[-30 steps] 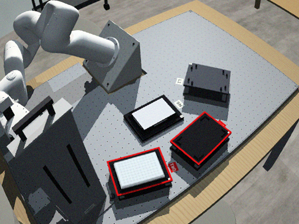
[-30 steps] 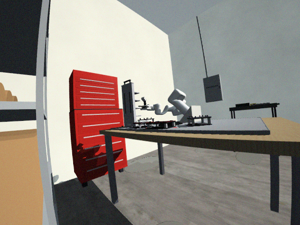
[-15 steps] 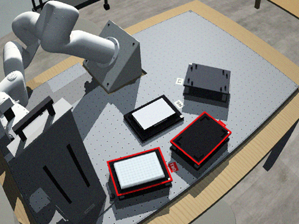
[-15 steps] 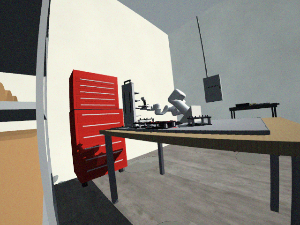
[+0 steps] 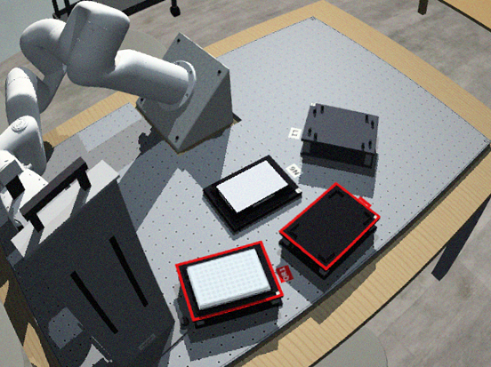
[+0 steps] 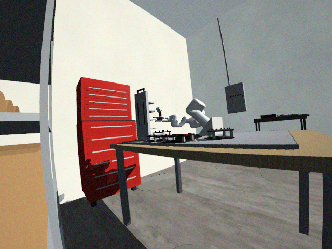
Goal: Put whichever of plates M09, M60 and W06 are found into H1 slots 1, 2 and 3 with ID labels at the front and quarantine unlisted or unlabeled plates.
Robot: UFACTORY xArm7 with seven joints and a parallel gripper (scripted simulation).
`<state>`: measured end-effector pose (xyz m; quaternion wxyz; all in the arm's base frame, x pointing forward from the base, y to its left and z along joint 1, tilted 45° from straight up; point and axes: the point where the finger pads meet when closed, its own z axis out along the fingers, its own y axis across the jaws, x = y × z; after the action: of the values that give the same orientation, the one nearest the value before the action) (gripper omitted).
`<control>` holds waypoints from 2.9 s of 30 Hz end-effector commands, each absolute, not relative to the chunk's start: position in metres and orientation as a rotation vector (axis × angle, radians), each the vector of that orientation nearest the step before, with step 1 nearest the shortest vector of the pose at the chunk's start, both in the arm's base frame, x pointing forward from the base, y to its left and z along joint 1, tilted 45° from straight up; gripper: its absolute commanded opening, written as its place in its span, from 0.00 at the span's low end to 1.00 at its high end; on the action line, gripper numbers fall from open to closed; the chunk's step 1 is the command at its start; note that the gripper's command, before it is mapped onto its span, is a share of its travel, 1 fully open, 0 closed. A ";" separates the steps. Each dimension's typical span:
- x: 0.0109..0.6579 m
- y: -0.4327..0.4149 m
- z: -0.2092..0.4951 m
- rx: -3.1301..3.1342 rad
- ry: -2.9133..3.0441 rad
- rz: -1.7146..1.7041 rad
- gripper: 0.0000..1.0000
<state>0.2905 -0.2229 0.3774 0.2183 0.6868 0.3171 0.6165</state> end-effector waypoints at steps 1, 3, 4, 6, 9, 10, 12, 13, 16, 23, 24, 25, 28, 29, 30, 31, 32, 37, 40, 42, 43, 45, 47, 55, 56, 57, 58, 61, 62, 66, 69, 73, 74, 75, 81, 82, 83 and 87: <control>0.285 -0.223 0.379 1.900 0.879 1.705 0.00; 0.283 -0.223 0.379 1.900 0.879 1.705 0.00; 0.283 -0.223 0.379 1.900 0.879 1.705 0.00; 0.280 -0.223 0.379 1.900 0.879 1.705 0.00; 0.275 -0.224 0.380 1.900 0.879 1.705 0.00; 0.274 -0.224 0.380 1.900 0.879 1.705 0.00; 0.270 -0.224 0.381 1.900 0.879 1.705 0.00; 0.269 -0.224 0.381 1.900 0.879 1.705 0.00; 0.264 -0.225 0.382 1.900 0.879 1.705 0.00; 0.255 -0.226 0.383 1.900 0.879 1.705 0.00; 0.254 -0.226 0.383 1.900 0.879 1.705 0.00; 0.252 -0.226 0.383 1.900 0.879 1.705 0.00; 0.247 -0.226 0.384 1.900 0.879 1.705 0.00; 0.246 -0.227 0.384 1.900 0.879 1.705 0.00; 0.244 -0.227 0.385 1.900 0.879 1.705 0.00; 0.242 -0.227 0.385 1.900 0.879 1.705 0.00; 0.241 -0.227 0.385 1.900 0.879 1.705 0.00; 0.234 -0.228 0.386 1.900 0.879 1.705 0.00; 0.231 -0.228 0.387 1.900 0.879 1.705 0.00; 0.228 -0.228 0.387 1.900 0.879 1.705 0.00; 0.226 -0.228 0.387 1.900 0.879 1.705 0.00; 0.223 -0.229 0.388 1.900 0.879 1.705 0.00; 0.219 -0.229 0.388 1.900 0.879 1.704 0.00; 0.209 -0.230 0.390 1.900 0.879 1.704 0.00; 0.208 -0.230 0.390 1.900 0.879 1.704 0.00; 0.206 -0.230 0.390 1.900 0.879 1.704 0.00; 0.204 -0.230 0.390 1.900 0.879 1.704 0.00; 0.200 -0.231 0.391 1.900 0.879 1.704 0.00; 0.198 -0.231 0.391 1.900 0.879 1.704 0.00; 0.193 -0.232 0.392 1.901 0.879 1.704 0.00; 0.193 -0.232 0.392 1.901 0.879 1.704 0.00; 0.193 -0.232 0.392 1.901 0.879 1.704 0.00; 0.193 -0.232 0.392 1.901 0.879 1.704 0.00; 0.193 -0.232 0.392 1.901 0.879 1.704 0.00; 0.193 -0.232 0.392 1.901 0.879 1.704 0.00; 0.193 -0.232 0.392 1.901 0.879 1.704 0.00; 0.193 -0.232 0.392 1.901 0.879 1.704 0.00; 0.193 -0.232 0.392 1.901 0.879 1.704 0.00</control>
<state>0.1925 -0.2321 0.3918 0.2184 0.6868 0.3169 0.6166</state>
